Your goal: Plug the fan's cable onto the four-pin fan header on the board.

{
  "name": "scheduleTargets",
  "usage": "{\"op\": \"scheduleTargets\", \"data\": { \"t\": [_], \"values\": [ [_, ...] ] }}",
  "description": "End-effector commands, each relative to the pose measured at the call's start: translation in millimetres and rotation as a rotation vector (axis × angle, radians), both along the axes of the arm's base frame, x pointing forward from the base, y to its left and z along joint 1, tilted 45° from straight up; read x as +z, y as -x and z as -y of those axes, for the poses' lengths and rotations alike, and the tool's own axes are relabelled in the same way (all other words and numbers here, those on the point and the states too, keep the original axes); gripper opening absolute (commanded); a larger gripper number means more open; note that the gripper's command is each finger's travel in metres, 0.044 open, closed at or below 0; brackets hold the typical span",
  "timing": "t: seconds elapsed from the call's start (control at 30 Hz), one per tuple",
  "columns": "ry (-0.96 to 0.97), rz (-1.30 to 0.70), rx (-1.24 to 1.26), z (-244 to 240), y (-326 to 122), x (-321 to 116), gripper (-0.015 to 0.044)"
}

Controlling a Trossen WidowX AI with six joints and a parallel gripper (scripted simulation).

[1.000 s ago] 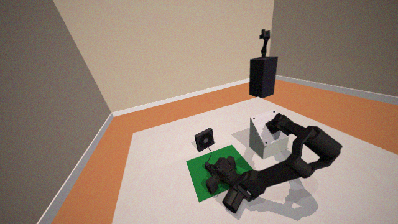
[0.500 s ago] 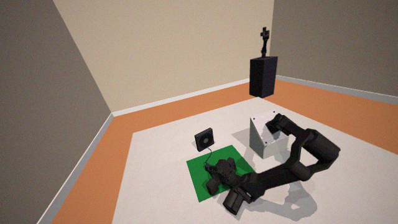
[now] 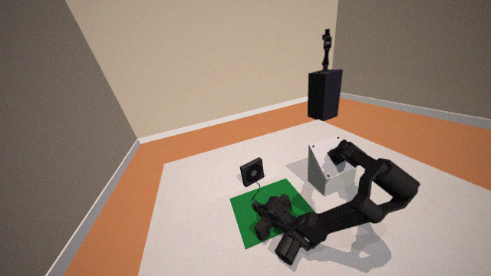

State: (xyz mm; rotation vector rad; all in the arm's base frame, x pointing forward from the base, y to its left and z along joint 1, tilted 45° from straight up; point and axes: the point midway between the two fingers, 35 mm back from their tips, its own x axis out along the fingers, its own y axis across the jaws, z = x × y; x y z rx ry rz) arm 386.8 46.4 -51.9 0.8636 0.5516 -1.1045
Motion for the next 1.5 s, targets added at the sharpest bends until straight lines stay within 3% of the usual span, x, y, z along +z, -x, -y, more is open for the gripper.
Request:
{"op": "scheduleTargets", "data": {
  "t": [0.0,0.83,1.03,1.47],
  "values": [
    [0.000,0.000,-0.001,0.6,0.1,0.2,0.0000],
    [0.000,0.000,-0.001,0.6,0.1,0.2,0.0000],
    [0.000,0.000,0.000,0.0,0.0,0.0,0.0140],
    [0.000,0.000,0.000,0.0,0.0,0.0,0.0140]
  ]
}}
